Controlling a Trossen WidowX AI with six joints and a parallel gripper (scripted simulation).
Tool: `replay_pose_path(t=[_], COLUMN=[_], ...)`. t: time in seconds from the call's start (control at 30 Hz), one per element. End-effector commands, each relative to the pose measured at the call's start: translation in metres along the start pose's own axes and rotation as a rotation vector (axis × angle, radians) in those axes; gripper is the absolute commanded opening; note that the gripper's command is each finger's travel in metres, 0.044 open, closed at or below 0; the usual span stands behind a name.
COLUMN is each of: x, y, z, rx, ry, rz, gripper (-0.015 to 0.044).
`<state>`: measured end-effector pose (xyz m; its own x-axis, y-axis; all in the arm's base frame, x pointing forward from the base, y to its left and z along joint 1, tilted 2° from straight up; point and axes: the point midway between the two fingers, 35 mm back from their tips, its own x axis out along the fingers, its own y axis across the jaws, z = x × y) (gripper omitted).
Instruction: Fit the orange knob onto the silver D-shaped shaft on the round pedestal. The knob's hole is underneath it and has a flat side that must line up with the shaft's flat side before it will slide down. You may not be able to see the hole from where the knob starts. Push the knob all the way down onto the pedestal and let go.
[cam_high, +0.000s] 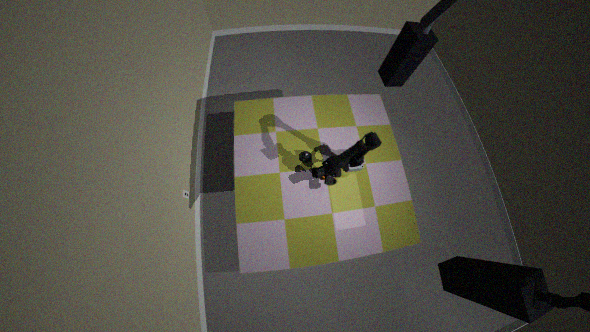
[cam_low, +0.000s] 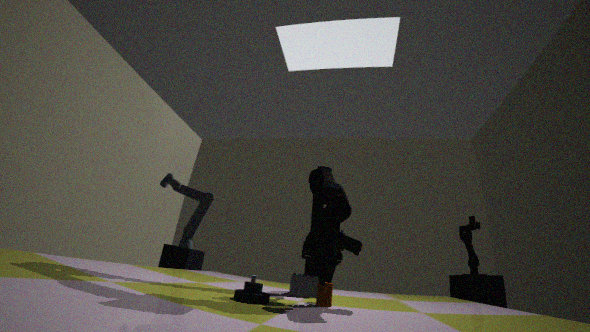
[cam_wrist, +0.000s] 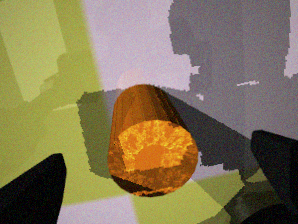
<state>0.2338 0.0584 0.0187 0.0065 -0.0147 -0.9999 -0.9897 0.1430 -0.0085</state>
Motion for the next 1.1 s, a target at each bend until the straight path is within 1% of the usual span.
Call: replay_pose_path(t=[0.0,0.87,1.07], x=[0.008,0.046,0.046], y=[0.001,0.004,0.004], z=[-0.001,-0.002,-0.002], rx=[-0.005,-0.005,-0.005], ry=[0.006,0.007,0.007], rz=[0.004,0.005,0.005], gripper=[0.0440,0.0440,0.0282])
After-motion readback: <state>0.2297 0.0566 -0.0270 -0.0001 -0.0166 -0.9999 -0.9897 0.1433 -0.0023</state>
